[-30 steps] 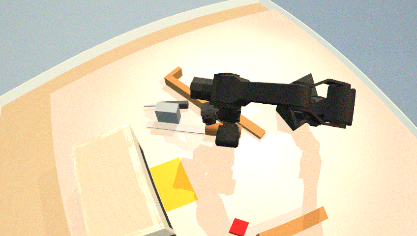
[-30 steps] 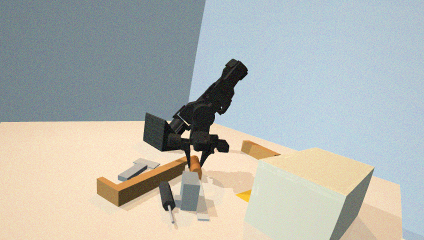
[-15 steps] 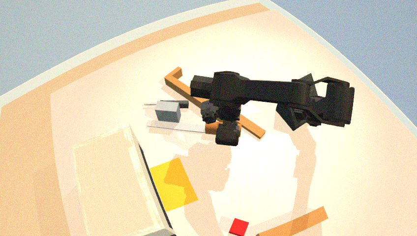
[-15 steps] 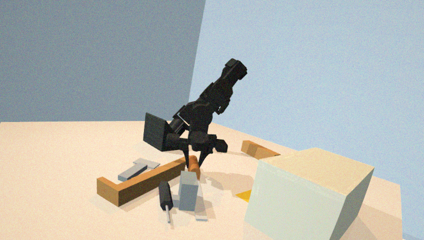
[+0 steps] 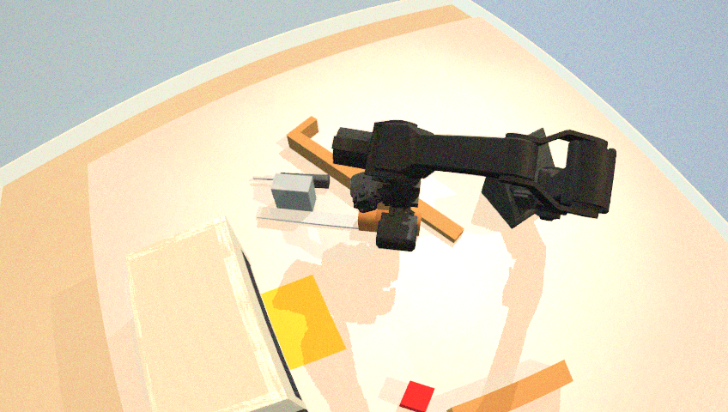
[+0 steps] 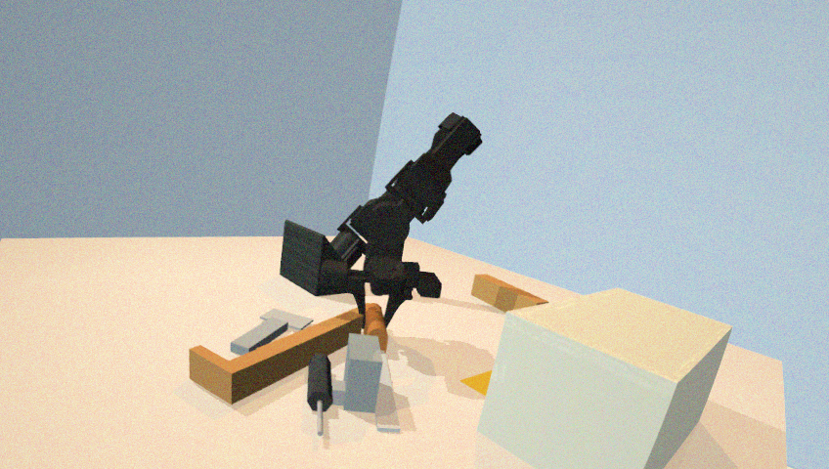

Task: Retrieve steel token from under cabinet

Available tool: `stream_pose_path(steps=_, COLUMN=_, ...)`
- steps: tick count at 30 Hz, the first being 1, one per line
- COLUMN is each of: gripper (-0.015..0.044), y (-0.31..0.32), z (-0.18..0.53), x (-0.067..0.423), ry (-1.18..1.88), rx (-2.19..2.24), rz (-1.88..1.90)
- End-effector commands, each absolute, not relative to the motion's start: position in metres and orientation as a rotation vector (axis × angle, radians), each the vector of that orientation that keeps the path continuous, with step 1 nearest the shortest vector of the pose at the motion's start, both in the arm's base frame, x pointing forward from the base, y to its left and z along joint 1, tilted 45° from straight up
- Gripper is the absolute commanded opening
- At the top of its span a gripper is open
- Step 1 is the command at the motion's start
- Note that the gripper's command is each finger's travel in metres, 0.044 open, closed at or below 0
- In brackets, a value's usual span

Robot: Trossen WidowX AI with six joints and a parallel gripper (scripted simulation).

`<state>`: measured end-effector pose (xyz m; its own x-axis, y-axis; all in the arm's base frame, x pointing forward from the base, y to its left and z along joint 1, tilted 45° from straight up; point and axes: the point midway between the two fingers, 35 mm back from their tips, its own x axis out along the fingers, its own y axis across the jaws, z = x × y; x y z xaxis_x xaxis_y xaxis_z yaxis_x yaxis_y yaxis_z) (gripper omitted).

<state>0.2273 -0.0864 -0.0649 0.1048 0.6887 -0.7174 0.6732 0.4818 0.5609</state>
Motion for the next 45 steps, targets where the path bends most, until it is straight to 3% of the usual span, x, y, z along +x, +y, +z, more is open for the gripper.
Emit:
stream_pose_path(steps=1, gripper=0.0, y=-0.09, z=-0.067, x=0.225, ry=1.593, rx=1.211, rz=0.002)
stream_pose_path(steps=45, gripper=0.0, y=-0.1, z=-0.078, x=0.214, ry=1.594, rx=1.21, rz=0.001)
